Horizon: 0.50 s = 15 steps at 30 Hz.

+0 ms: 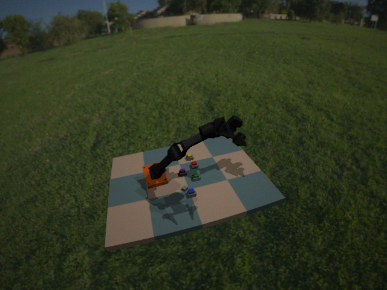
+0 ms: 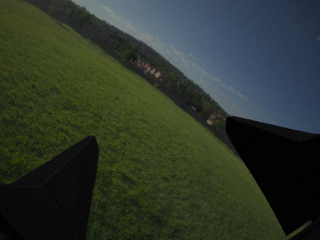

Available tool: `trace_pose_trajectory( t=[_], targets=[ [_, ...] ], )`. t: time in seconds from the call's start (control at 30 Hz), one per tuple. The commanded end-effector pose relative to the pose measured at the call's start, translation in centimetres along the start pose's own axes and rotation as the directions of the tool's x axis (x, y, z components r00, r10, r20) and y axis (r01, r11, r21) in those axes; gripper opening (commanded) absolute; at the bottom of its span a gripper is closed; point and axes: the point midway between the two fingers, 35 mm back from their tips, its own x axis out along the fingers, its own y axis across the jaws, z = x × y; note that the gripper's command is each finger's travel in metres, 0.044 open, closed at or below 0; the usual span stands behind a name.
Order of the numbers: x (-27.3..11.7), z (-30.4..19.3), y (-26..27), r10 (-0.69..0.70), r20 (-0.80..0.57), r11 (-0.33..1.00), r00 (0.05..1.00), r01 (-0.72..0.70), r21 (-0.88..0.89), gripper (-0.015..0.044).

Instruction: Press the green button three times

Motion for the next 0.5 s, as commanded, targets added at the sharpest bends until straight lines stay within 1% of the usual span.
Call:
trace_pose_trajectory(
  t=[0.0,0.07,0.17,0.3,0.47],
  targets=[
    [-0.1,0.2,0.2,0.008,0.011,1.000,1.000,-0.008,0.003,0.0400],
    [-0.8,2.1,2.1,0.074,0.096,0.997,0.993,-0.076,0.020,0.0400],
    [-3.7,5.5,7.0,0.250,0.256,0.963,0.934,-0.267,0.034,0.0400],
    [-6.2,6.7,10.3,0.373,0.329,0.915,0.868,-0.402,0.025,0.0400],
    [-10.0,7.3,14.5,0.530,0.381,0.820,0.758,-0.572,-0.004,0.0400]
  ],
)
